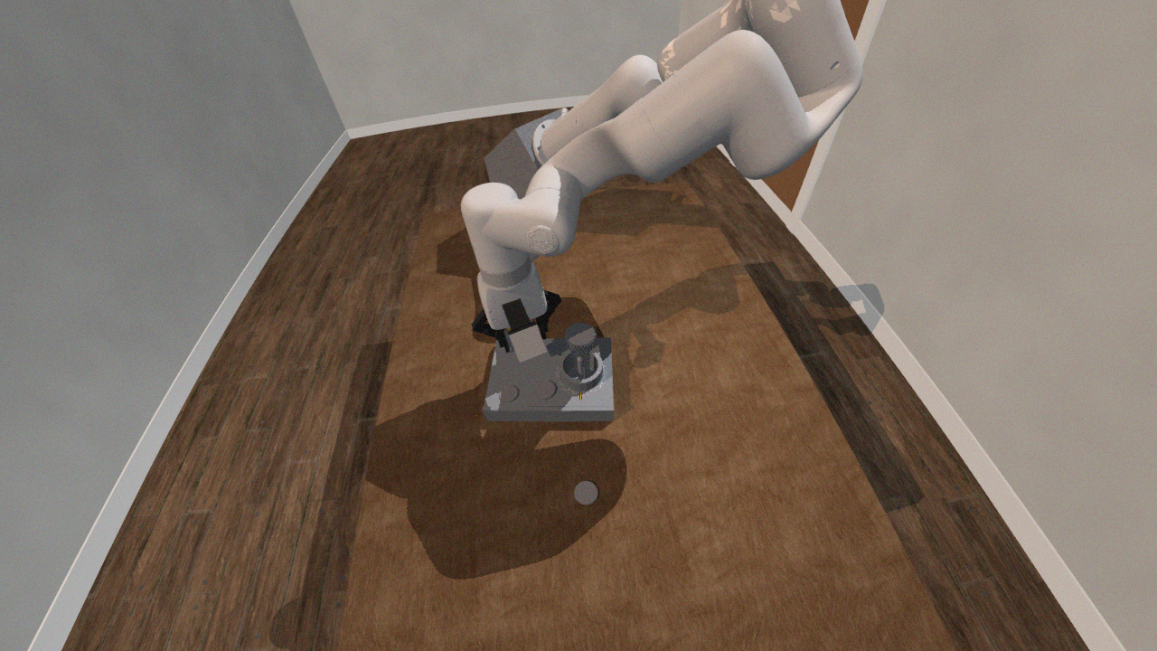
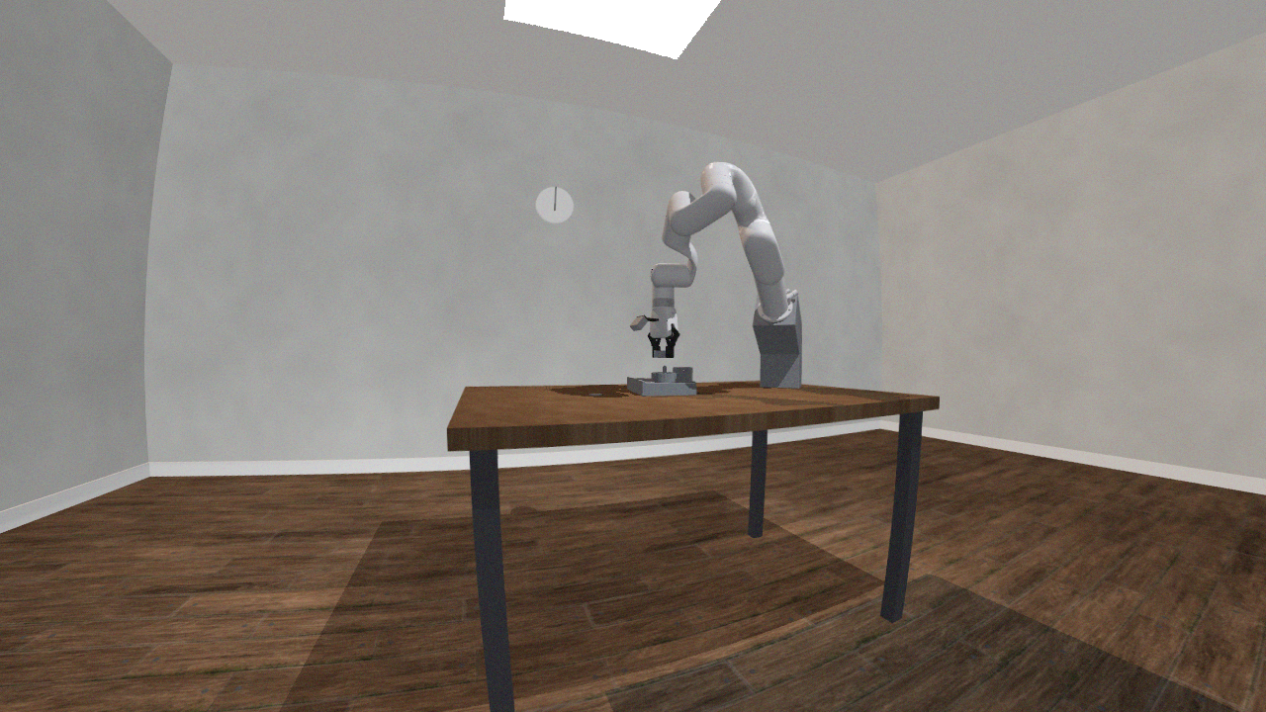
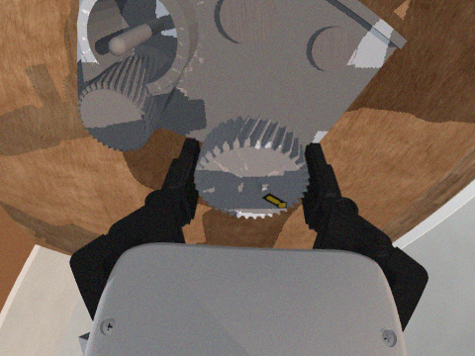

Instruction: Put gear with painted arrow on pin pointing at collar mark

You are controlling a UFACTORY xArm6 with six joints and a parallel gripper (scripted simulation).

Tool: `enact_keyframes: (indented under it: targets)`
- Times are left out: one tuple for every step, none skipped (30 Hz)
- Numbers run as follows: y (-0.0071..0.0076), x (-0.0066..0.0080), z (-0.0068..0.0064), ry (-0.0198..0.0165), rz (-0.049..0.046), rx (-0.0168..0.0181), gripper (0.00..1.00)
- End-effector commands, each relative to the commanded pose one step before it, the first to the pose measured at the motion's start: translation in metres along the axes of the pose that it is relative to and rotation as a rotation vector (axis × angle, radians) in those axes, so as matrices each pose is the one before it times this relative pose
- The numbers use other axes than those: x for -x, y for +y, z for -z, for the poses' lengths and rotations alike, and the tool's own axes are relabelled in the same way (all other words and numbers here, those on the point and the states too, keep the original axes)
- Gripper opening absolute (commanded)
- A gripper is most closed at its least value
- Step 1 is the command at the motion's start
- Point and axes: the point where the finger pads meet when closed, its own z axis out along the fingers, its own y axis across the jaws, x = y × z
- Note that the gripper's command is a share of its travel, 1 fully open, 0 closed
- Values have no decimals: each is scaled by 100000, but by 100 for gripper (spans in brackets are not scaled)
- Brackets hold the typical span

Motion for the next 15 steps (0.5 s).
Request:
enact_keyframes:
  targets:
    - [65, -57, 194, 89, 58, 187, 0]
    - [0, 0, 6, 0, 0, 0, 0]
    - [0, 0, 2, 0, 0, 0, 0]
    - [0, 0, 0, 0, 0, 0, 0]
    - [0, 0, 0, 0, 0, 0, 0]
    - [0, 0, 0, 0, 0, 0, 0]
    - [0, 0, 0, 0, 0, 0, 0]
    - [0, 0, 0, 0, 0, 0, 0]
    - [0, 0, 0, 0, 0, 0, 0]
    - [0, 0, 0, 0, 0, 0, 0]
    - [0, 0, 0, 0, 0, 0, 0]
    - [0, 0, 0, 0, 0, 0, 0]
    - [0, 0, 0, 0, 0, 0, 0]
    - [-89, -81, -5, -26, 7, 8, 0]
    - [-504, -450, -25, -131, 36, 44, 0]
